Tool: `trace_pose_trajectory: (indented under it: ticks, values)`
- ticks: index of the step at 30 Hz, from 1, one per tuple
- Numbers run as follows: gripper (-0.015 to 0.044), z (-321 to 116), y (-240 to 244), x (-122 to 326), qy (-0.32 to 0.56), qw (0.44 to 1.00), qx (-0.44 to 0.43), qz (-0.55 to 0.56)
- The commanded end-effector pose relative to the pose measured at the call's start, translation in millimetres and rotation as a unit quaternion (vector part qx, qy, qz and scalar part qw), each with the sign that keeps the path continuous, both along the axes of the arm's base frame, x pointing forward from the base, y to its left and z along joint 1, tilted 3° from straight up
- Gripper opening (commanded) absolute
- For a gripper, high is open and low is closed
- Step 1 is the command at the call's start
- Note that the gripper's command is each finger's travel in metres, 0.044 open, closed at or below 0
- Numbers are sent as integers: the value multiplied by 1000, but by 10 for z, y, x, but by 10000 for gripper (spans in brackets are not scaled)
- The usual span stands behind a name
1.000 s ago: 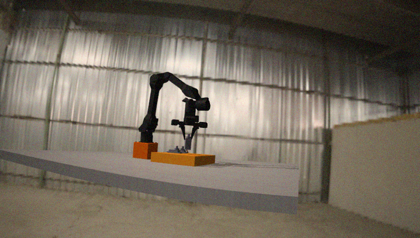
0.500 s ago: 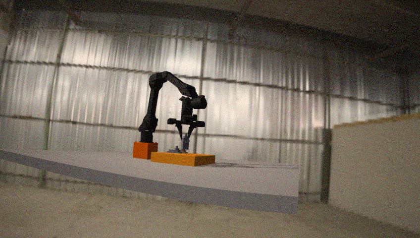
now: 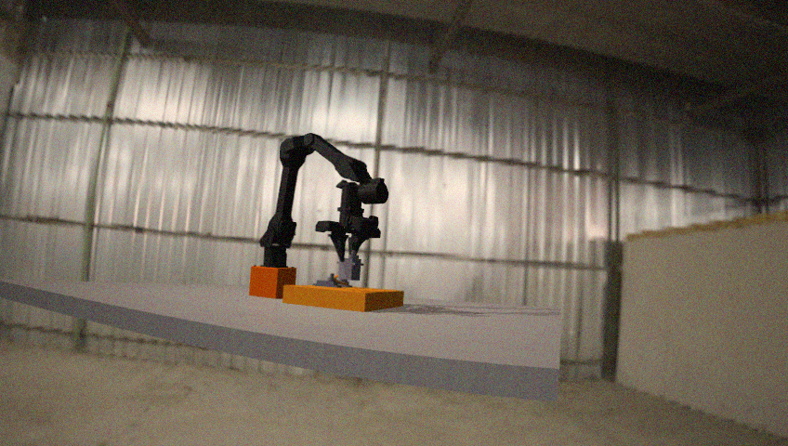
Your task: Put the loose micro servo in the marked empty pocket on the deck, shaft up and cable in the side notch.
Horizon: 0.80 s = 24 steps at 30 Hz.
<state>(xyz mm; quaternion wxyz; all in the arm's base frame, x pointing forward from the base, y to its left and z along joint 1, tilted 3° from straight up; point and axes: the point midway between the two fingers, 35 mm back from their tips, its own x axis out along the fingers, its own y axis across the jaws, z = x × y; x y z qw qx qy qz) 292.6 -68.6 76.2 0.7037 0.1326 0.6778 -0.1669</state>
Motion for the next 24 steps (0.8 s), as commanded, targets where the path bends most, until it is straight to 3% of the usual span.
trace_pose_trajectory:
  ticks: [1, 9, 24]
  values:
    - [0, 12, -1, 9, 3, 997, -2, 74]
    - [0, 12, -1, 9, 10, 980, -5, 200]
    - [0, 4, -11, -269, 11, 979, -5, 202]
